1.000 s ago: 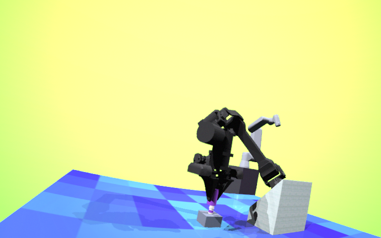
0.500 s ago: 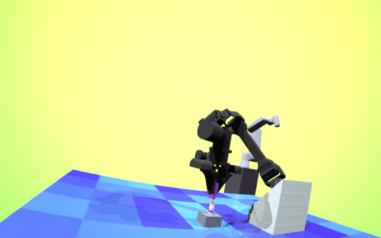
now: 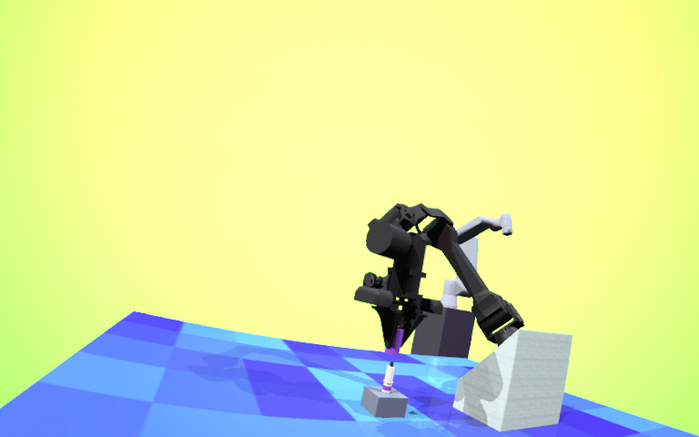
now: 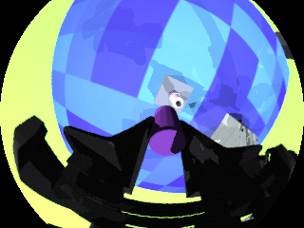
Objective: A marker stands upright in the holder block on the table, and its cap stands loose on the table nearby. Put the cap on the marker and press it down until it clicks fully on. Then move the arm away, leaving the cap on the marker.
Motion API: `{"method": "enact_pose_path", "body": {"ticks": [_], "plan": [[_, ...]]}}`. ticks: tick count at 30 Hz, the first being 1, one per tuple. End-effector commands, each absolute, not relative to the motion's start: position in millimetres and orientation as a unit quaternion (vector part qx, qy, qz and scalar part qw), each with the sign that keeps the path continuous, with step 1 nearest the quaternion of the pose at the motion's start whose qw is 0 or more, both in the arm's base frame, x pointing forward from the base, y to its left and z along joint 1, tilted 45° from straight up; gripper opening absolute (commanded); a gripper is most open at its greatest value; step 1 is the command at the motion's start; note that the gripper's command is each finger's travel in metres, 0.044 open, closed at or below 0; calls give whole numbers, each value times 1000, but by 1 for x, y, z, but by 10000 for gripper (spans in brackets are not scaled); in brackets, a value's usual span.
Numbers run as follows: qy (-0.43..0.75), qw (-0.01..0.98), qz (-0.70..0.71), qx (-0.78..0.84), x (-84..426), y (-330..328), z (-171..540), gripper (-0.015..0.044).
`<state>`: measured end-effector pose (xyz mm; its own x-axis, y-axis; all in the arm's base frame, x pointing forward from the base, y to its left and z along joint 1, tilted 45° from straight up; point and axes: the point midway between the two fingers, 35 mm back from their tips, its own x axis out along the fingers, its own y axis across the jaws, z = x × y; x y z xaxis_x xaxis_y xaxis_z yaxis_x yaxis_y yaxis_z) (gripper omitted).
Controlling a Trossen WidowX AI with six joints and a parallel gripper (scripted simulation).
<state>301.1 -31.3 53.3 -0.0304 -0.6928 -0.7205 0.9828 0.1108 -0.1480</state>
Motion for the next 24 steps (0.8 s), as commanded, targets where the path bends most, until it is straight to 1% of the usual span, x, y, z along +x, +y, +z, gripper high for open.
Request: {"method": "enact_pose_path", "body": {"ticks": [1,7,24], "plan": [[341,664,-633,208,293,-36,59,0],[341,663,-633,207,286,-40,64,0],[341,663,-633,208,286,-54,49,0]]}}
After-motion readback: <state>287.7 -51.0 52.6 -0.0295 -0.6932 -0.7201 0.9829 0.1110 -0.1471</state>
